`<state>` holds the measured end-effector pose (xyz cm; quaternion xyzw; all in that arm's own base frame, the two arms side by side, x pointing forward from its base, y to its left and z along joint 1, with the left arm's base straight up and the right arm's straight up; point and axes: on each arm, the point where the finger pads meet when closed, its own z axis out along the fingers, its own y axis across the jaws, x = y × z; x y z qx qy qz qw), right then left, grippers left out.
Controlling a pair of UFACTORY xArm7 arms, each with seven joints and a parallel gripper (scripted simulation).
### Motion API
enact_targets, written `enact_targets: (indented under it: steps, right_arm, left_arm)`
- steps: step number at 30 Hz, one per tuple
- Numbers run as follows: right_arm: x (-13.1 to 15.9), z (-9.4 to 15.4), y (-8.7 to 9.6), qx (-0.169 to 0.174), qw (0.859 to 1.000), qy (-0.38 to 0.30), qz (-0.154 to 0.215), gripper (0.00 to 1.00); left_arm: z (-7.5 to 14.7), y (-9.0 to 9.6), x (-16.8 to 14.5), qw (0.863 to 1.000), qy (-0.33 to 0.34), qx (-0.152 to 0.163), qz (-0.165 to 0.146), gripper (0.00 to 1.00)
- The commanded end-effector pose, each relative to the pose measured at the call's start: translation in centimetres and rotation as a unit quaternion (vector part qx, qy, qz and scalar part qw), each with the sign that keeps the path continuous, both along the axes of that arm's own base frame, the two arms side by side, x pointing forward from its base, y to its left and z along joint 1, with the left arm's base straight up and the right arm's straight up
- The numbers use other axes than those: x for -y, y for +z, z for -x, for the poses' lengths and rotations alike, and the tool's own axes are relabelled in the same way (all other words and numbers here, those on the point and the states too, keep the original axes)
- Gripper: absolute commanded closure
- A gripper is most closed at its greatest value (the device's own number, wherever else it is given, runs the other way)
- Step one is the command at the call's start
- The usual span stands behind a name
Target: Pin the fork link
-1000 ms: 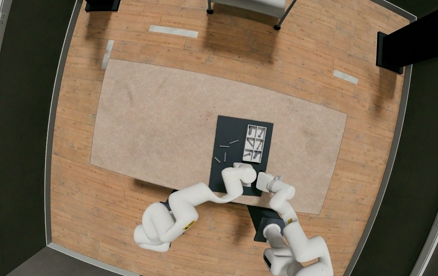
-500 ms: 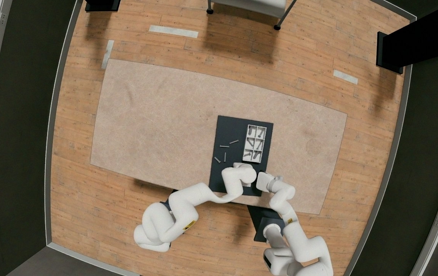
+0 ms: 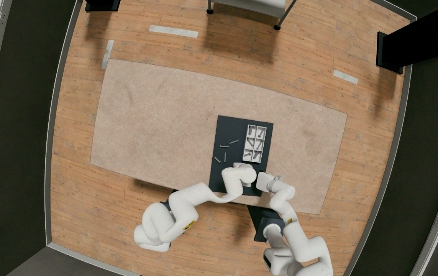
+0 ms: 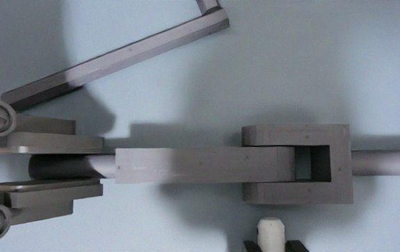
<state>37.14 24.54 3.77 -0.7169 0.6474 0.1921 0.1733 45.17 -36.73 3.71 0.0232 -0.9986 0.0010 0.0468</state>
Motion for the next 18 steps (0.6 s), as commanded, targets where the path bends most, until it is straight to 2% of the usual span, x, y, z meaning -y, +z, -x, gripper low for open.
enact_targets:
  steps: [1,18]
  right_arm:
    - [-0.04,-0.11,0.11,0.002,1.000,0.000,0.000,1.00]
    - [-0.04,-0.11,0.11,0.002,1.000,0.000,0.000,1.00]
  left_arm:
    - [-0.04,0.19,0.11,1.000,0.000,0.002,0.001,1.00]
    - [0.57,0.17,0.14,1.000,0.000,0.002,0.001,1.00]
